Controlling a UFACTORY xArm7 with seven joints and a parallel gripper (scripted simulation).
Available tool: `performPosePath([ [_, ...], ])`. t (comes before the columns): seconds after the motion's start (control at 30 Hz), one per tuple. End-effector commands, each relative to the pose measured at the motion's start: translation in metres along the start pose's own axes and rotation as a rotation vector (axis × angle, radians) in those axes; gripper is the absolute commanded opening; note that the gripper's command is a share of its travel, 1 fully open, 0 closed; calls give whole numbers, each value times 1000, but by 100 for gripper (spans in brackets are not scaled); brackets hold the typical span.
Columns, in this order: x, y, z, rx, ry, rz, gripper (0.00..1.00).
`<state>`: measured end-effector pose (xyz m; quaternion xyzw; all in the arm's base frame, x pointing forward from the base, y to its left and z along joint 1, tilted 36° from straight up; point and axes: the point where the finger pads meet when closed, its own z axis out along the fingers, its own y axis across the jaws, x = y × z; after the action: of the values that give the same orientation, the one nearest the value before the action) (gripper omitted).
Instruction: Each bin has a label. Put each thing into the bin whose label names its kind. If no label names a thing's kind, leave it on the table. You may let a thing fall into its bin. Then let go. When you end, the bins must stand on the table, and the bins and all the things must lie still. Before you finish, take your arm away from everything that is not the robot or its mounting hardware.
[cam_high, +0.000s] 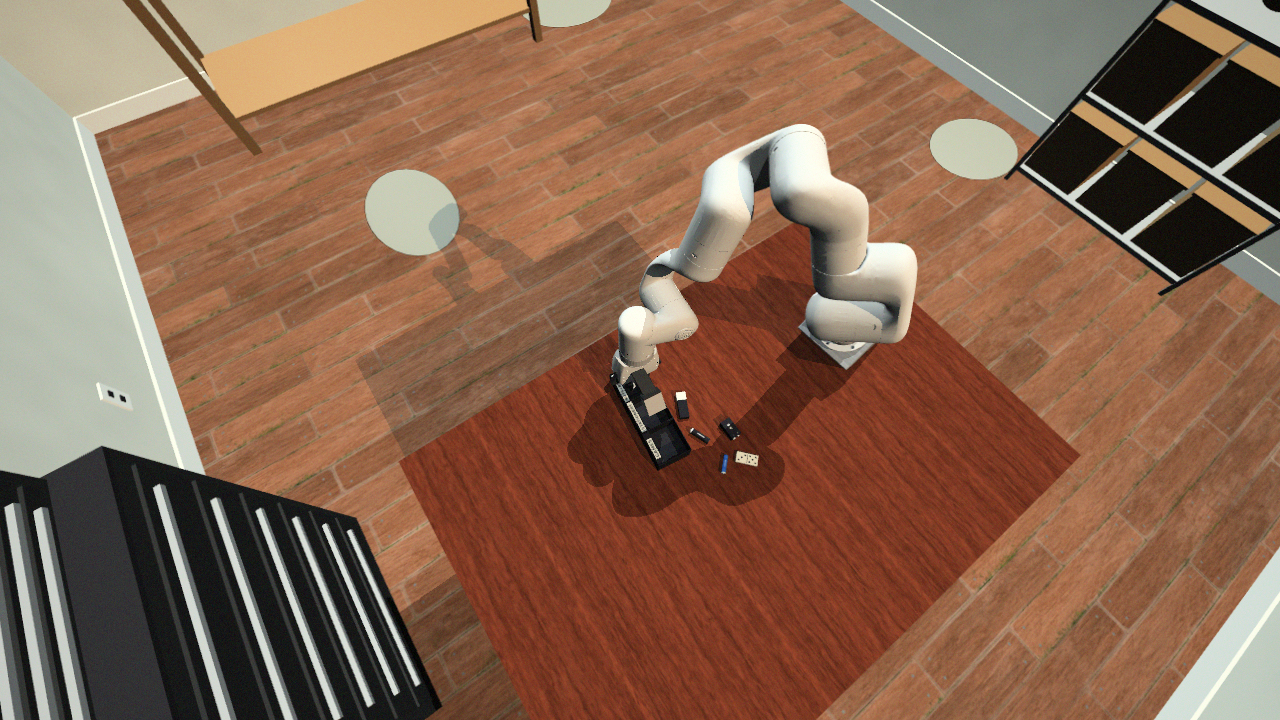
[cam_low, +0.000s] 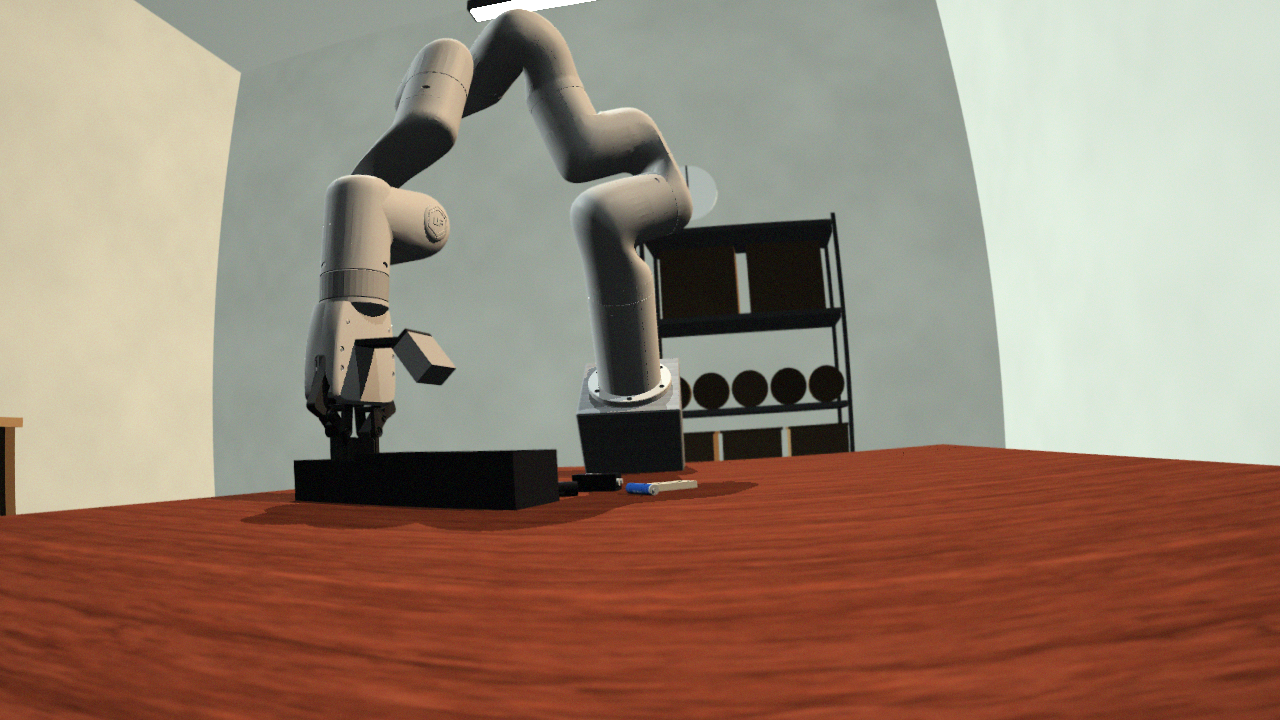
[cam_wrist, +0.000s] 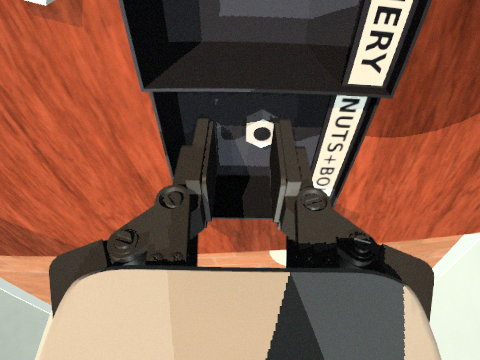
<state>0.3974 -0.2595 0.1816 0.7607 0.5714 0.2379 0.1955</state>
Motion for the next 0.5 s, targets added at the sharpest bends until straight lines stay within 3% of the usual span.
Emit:
performPosePath([
  [0.0, -1, 1, -5, -2, -1, 0, 30],
  [0.47, -1, 1, -21, -2, -1, 0, 30],
])
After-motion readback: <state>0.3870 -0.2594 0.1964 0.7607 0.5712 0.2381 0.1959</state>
